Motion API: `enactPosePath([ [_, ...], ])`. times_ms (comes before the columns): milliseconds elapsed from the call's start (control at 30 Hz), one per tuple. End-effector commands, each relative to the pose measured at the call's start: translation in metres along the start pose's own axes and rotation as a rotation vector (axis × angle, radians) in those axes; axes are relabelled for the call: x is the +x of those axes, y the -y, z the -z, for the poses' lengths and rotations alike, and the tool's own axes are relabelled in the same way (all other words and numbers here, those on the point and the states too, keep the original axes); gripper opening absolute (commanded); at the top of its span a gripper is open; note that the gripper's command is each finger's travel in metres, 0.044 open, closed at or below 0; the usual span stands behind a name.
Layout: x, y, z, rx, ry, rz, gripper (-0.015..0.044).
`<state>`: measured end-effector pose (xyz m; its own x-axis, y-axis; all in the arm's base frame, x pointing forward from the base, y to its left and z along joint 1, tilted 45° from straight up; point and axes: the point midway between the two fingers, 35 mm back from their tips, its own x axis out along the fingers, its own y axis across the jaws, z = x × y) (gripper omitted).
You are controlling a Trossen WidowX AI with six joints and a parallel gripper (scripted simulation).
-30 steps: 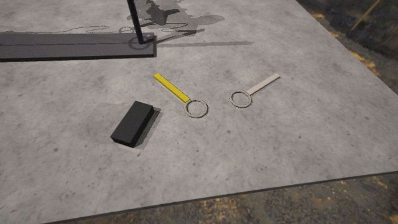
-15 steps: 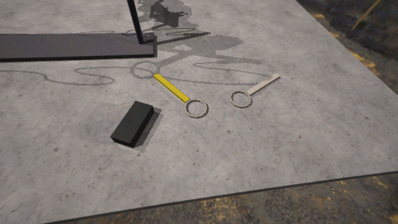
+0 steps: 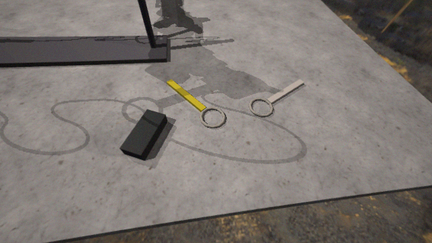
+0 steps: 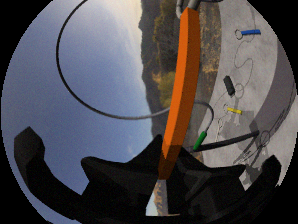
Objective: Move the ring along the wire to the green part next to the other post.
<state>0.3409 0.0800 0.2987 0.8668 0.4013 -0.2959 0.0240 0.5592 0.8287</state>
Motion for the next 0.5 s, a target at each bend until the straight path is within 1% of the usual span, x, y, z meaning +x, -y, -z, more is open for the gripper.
enactPosePath([
  [0,-0.002,-0.013,-0.001,0.043,-0.007,-0.032,-0.015],
  [467,-0.006,-0.036,-0.004,0.152,-0.02,-0.079,-0.015],
])
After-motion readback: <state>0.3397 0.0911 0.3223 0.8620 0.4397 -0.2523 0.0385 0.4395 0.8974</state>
